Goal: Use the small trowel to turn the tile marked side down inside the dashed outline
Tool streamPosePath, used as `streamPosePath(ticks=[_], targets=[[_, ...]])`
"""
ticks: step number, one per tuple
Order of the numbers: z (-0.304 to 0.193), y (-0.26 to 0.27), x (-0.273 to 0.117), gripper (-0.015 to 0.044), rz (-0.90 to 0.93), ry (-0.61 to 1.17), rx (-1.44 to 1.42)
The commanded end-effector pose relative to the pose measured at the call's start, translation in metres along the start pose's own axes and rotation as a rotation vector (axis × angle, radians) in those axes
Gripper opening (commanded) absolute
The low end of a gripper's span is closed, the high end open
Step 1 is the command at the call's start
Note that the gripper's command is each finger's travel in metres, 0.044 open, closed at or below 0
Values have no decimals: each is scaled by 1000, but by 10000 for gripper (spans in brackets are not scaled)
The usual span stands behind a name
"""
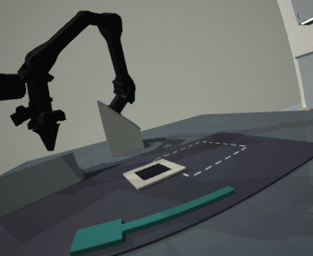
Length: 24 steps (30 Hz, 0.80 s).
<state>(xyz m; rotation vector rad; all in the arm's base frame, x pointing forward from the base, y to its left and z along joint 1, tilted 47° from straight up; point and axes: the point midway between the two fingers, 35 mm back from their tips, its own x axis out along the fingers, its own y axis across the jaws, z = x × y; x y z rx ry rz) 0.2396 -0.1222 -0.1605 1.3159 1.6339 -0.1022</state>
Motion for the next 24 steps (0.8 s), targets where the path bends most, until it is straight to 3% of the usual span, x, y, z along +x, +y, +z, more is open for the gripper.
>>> streamPosePath(ticks=[1, 24], targets=[[-8, 5, 8, 100, 14, 38, 20], [-7, 35, 22, 100, 16, 38, 21]])
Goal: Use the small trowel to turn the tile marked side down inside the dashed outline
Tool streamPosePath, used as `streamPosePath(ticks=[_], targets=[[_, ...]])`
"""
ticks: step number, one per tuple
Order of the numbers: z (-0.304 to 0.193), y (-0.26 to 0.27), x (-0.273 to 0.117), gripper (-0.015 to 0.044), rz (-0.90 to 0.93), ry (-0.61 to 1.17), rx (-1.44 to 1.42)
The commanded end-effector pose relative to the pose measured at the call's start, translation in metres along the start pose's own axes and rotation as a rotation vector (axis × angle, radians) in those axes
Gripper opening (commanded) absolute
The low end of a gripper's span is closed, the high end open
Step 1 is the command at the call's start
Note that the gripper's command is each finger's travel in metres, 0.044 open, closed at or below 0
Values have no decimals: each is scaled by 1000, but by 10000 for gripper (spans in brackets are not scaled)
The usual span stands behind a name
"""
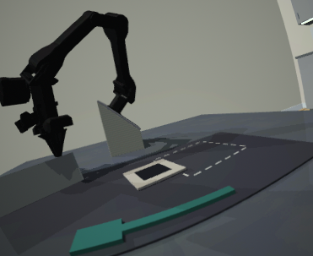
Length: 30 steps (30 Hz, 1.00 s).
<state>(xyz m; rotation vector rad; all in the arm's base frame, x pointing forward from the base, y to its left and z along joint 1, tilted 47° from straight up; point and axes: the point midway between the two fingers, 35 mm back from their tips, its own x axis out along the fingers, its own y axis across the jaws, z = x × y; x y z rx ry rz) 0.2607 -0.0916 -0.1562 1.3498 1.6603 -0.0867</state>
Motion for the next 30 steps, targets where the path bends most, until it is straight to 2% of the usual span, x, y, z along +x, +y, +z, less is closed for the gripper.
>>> streamPosePath(ticks=[1, 30], targets=[[0, 6, 3, 100, 4, 0, 1], [-1, 61, 8, 100, 8, 4, 0]])
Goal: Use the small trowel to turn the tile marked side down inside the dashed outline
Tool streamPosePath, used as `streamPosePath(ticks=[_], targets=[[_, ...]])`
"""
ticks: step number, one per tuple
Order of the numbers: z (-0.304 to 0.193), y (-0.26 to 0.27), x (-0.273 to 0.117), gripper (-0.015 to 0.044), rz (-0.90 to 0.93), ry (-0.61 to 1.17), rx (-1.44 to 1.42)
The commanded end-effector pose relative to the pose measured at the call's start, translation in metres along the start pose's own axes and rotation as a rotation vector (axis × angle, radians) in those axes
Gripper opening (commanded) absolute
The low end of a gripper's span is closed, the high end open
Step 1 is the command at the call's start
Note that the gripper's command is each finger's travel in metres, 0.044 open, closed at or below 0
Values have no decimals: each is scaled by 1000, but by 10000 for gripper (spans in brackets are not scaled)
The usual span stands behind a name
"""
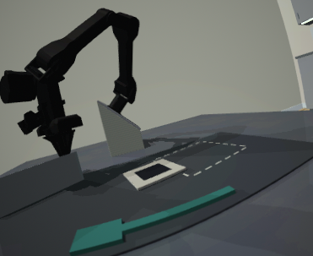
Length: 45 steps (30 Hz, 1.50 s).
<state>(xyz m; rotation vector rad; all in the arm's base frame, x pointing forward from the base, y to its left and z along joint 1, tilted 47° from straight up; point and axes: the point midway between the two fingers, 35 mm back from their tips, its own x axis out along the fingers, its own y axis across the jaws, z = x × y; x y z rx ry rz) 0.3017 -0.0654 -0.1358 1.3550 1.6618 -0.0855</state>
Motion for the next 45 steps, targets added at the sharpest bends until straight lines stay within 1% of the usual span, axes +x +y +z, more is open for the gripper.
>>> streamPosePath(ticks=[1, 22, 23, 31, 34, 45], targets=[[0, 11, 0, 100, 6, 1, -3], [-1, 59, 0, 100, 8, 2, -4], [-1, 50, 1, 100, 3, 3, -3], [-1, 52, 1, 100, 3, 2, -5], [1, 43, -2, 100, 1, 0, -4], [1, -28, -18, 100, 1, -1, -2]])
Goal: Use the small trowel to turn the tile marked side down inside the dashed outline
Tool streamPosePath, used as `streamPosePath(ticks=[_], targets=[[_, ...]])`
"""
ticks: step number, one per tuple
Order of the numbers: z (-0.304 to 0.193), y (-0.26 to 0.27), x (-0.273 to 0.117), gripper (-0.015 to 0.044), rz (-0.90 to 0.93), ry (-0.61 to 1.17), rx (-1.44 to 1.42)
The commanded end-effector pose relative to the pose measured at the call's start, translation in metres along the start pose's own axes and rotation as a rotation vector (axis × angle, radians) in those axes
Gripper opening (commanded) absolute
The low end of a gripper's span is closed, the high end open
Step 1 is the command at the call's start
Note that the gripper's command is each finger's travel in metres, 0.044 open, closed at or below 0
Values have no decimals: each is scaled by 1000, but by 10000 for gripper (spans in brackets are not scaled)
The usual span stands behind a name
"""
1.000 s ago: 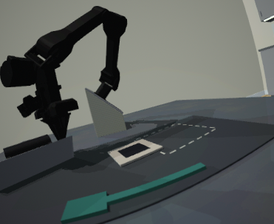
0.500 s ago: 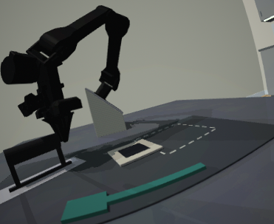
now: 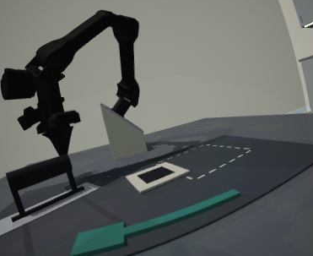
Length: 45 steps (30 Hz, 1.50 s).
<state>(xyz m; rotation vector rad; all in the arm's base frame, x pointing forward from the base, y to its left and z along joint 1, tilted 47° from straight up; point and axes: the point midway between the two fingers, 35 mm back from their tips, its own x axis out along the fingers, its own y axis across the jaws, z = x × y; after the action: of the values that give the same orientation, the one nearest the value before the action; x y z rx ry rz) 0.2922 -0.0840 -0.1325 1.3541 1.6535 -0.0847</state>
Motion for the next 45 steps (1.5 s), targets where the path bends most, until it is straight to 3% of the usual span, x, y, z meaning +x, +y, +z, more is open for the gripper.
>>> streamPosePath(ticks=[1, 15, 19, 31, 35, 45], targets=[[-3, -20, -3, 100, -2, 6, 1], [-3, -21, -4, 100, 3, 5, 7], [-3, -21, -4, 0, 3, 4, 7], [-3, -21, -4, 0, 3, 4, 7], [-3, -21, -4, 100, 3, 4, 7], [-3, -21, -4, 100, 3, 4, 7]])
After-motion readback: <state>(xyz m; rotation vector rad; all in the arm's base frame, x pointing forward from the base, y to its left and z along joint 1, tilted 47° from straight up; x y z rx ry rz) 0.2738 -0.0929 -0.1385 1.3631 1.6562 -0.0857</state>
